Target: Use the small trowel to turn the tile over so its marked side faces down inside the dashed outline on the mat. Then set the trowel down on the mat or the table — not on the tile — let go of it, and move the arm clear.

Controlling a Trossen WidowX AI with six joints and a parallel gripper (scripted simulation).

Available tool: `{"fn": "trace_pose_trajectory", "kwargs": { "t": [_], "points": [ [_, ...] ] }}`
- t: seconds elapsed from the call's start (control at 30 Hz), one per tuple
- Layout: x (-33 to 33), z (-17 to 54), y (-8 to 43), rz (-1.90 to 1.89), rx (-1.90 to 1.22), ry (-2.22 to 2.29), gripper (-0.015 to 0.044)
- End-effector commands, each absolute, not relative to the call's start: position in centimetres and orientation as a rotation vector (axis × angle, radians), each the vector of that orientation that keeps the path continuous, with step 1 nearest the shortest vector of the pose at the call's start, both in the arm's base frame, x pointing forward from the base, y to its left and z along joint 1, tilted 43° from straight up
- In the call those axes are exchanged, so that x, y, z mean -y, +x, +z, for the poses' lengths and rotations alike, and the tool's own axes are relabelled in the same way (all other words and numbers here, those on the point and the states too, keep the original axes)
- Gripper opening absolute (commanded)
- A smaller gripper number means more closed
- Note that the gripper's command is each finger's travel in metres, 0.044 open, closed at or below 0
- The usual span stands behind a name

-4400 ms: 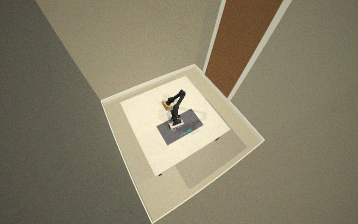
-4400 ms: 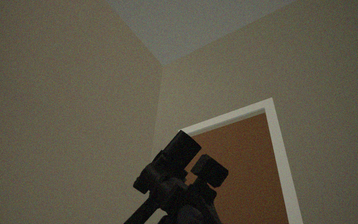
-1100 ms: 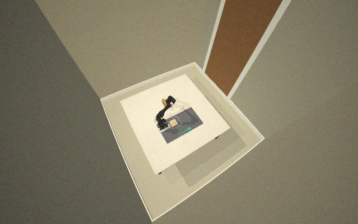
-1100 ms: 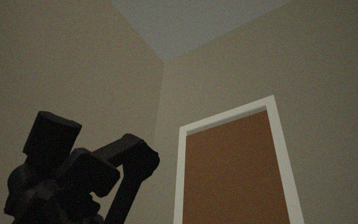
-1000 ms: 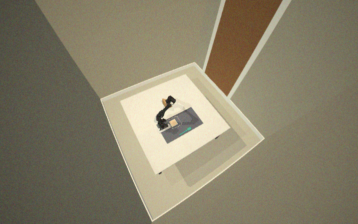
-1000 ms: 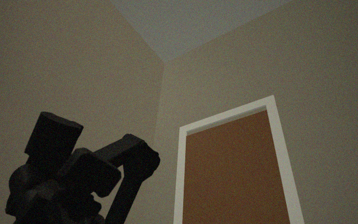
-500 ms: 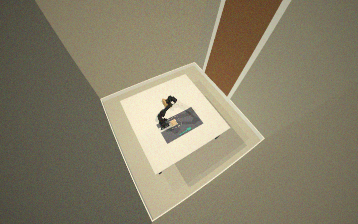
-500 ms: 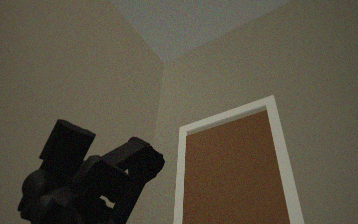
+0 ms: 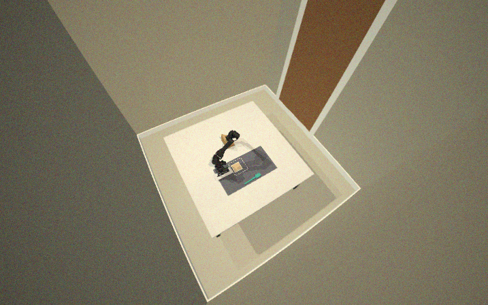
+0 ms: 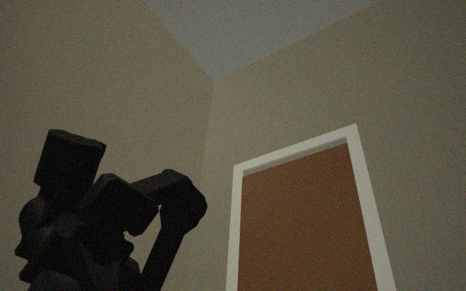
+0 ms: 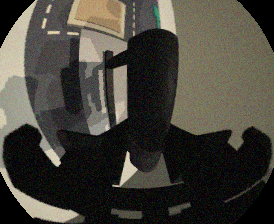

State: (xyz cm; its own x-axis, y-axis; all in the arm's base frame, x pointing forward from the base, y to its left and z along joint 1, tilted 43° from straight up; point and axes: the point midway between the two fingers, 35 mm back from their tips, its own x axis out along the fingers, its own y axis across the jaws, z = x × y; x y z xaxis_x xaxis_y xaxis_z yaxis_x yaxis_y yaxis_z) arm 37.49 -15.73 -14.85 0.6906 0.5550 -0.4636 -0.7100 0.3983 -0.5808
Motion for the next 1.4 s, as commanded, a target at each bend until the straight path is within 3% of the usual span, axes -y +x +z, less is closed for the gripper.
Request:
{"fn": "trace_pose_trajectory", "kwargs": {
  "t": [0.0,0.47,1.37],
  "points": [
    [17.7,-14.2,38.0,0.794,-0.193,-0.853,0.0],
    [17.8,-14.2,38.1,0.797,-0.209,-0.837,0.0],
    [15.5,-16.2,41.8,0.759,-0.905,-0.329,0.0]
  ]
}}
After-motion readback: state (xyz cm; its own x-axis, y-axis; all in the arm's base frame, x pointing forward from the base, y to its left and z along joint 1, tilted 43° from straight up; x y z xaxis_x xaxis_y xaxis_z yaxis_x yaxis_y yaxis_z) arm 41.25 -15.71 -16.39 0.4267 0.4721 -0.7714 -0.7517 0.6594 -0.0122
